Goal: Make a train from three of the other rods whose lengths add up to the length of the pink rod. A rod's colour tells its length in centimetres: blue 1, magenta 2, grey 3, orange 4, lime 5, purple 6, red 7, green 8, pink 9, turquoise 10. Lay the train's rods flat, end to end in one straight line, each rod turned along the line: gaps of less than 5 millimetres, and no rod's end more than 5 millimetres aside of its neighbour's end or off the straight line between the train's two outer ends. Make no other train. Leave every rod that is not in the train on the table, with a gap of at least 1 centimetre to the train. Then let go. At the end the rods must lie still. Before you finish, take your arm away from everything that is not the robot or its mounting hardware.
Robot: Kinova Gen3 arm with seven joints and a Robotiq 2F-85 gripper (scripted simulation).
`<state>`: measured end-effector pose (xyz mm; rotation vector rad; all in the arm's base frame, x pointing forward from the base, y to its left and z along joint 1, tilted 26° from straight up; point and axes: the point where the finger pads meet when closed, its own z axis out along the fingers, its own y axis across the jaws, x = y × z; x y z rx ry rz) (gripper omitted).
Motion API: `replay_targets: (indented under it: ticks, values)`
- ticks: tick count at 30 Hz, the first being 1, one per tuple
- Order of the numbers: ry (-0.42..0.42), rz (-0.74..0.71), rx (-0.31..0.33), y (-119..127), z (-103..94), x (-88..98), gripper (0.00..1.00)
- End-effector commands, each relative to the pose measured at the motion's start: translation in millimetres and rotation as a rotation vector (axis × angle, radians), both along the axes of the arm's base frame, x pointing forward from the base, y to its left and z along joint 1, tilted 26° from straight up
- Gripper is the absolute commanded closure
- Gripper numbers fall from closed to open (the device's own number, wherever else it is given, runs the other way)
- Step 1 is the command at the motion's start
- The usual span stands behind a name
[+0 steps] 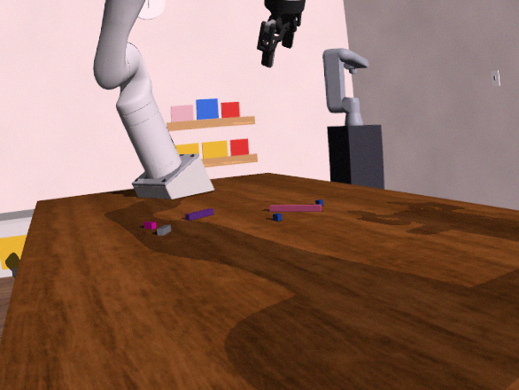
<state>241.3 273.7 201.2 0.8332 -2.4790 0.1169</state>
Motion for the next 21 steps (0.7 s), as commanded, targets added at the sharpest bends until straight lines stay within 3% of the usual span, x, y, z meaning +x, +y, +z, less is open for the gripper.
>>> replay_targets:
  ticks: [1,8,19,21]
  values:
    - [-0.004,0.014,0.002,-5,-1.3,1.6,0.0]
    - [-0.017,0.08,0.009,-22,-8.4,9.0,0.0]
    - [-0.046,0.358,0.028,-86,-31.1,34.6,0.0]
    - [-0.046,0.358,0.028,-86,-31.1,34.6,0.0]
